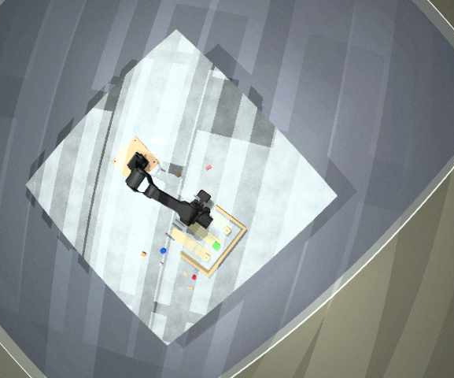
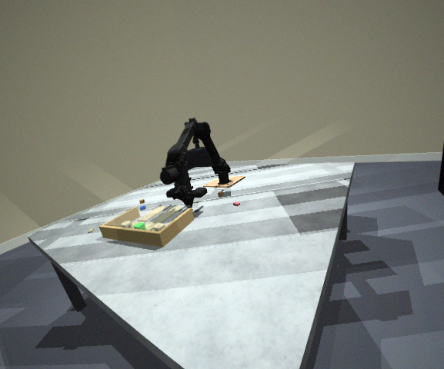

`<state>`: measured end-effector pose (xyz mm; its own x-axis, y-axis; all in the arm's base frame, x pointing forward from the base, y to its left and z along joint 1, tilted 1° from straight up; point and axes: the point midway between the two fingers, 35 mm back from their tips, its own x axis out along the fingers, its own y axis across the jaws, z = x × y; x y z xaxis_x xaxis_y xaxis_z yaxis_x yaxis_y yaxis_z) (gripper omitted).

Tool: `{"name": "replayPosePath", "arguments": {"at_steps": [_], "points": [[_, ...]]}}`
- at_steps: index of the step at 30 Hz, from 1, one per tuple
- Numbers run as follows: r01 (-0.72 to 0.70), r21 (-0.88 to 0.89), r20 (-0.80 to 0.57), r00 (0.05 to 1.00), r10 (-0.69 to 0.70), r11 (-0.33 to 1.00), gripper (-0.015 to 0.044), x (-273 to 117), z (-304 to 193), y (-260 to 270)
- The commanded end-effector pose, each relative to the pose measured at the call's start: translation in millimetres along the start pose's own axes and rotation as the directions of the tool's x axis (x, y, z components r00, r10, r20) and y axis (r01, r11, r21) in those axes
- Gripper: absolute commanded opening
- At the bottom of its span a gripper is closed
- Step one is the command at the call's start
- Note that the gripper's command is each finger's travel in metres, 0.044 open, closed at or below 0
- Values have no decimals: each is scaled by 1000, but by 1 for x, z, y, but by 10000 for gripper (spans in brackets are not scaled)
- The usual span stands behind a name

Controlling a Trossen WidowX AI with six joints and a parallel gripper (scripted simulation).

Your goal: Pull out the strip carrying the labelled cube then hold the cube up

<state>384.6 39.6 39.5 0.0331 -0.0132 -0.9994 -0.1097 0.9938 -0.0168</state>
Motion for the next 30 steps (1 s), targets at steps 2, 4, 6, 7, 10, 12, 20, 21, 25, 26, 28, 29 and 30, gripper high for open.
{"name": "replayPosePath", "arguments": {"at_steps": [2,4,6,7,10,12,20,21,25,26,28,29,30], "points": [[-2,-1,-2,1000,2,1000,0,1,-1,0],[-2,-1,-2,1000,2,1000,0,1,-1,0],[-2,-1,-2,1000,2,1000,0,2,-1,0],[-2,-1,-2,1000,2,1000,0,2,-1,0],[-2,-1,-2,1000,2,1000,0,2,-1,0],[-2,-1,-2,1000,2,1000,0,2,-1,0],[-2,-1,-2,1000,2,1000,0,3,-1,0],[-2,-1,-2,1000,2,1000,0,3,-1,0],[-2,-1,-2,1000,2,1000,0,4,-1,0],[-2,-1,-2,1000,2,1000,0,4,-1,0],[-2,-1,-2,1000,2,1000,0,4,0,0],[-2,-1,-2,1000,2,1000,0,4,0,0],[-2,-1,-2,1000,2,1000,0,4,0,0]]}}
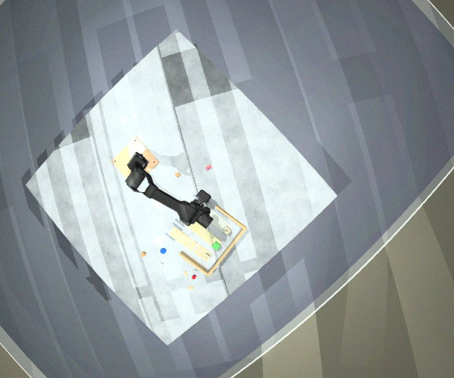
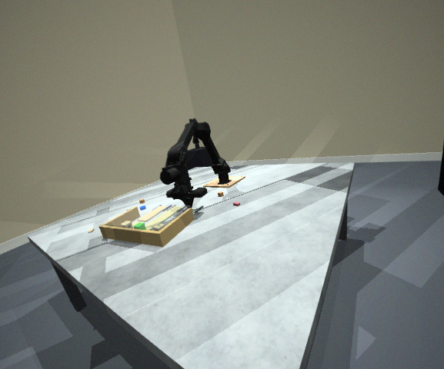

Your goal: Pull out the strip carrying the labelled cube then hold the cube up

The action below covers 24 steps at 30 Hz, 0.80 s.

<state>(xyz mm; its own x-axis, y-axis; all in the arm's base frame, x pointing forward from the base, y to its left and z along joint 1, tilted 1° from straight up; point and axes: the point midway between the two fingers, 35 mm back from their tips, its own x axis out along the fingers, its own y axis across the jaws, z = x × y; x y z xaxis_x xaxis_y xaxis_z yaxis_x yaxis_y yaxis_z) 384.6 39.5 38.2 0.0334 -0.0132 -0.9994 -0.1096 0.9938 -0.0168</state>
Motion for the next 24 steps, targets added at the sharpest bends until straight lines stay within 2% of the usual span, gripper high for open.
{"name": "replayPosePath", "arguments": {"at_steps": [1,24], "points": [[-2,-1,-2,1000,2,1000,0,3,0,0],[-2,-1,-3,1000,2,1000,0,4,-12,0]]}}
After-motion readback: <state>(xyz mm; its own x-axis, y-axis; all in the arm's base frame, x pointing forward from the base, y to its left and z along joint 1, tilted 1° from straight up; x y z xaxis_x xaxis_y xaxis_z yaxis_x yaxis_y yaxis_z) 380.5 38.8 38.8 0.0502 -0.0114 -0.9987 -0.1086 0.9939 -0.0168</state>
